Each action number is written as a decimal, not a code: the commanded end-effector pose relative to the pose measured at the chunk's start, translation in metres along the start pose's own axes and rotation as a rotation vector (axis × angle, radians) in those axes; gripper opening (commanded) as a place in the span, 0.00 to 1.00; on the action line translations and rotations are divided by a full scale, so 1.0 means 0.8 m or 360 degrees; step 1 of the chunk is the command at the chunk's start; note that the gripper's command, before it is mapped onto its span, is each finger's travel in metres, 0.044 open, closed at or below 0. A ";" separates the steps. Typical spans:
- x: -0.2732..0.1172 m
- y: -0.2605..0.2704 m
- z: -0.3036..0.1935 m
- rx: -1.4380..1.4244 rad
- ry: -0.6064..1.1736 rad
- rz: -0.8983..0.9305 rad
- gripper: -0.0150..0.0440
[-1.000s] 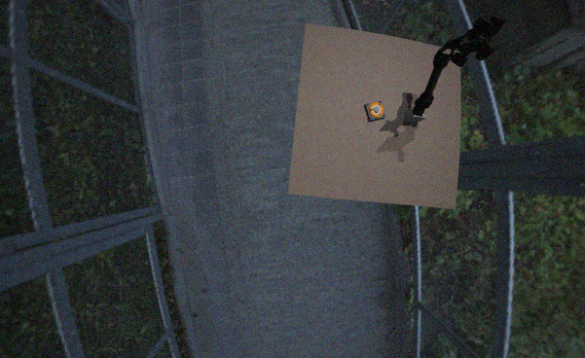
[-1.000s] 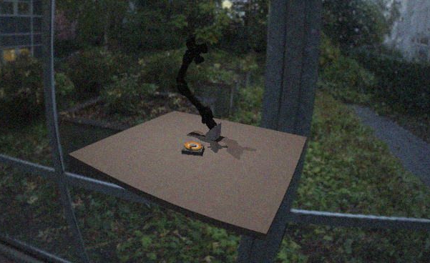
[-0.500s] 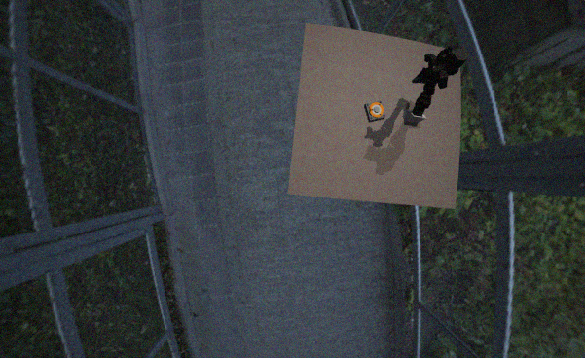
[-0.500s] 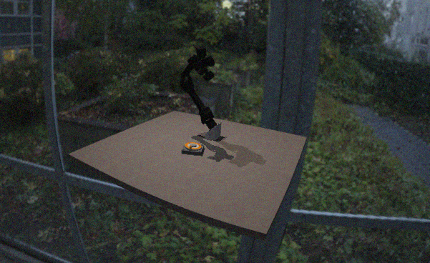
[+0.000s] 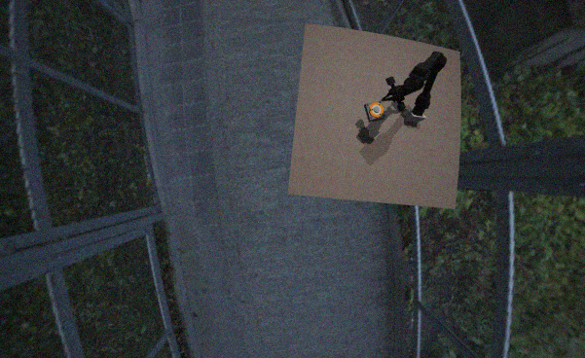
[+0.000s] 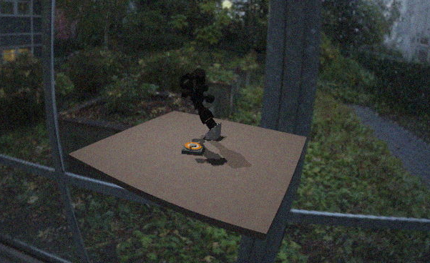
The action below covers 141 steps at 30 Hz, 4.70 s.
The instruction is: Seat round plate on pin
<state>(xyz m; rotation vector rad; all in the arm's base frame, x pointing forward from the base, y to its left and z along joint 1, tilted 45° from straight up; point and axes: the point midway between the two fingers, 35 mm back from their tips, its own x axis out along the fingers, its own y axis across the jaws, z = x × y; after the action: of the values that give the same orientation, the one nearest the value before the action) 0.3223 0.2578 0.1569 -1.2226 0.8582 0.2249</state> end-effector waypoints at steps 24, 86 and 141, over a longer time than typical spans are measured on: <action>0.178 0.040 -0.195 0.1035 0.1121 -0.0022 0.25; 0.190 -0.004 -0.264 0.1032 0.1124 -0.0028 0.25; 0.140 -0.015 -0.252 0.1018 0.1124 -0.0032 0.25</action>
<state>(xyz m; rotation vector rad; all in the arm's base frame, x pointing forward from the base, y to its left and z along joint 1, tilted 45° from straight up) 0.3136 0.0422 0.0733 -0.6856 1.3881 -0.5058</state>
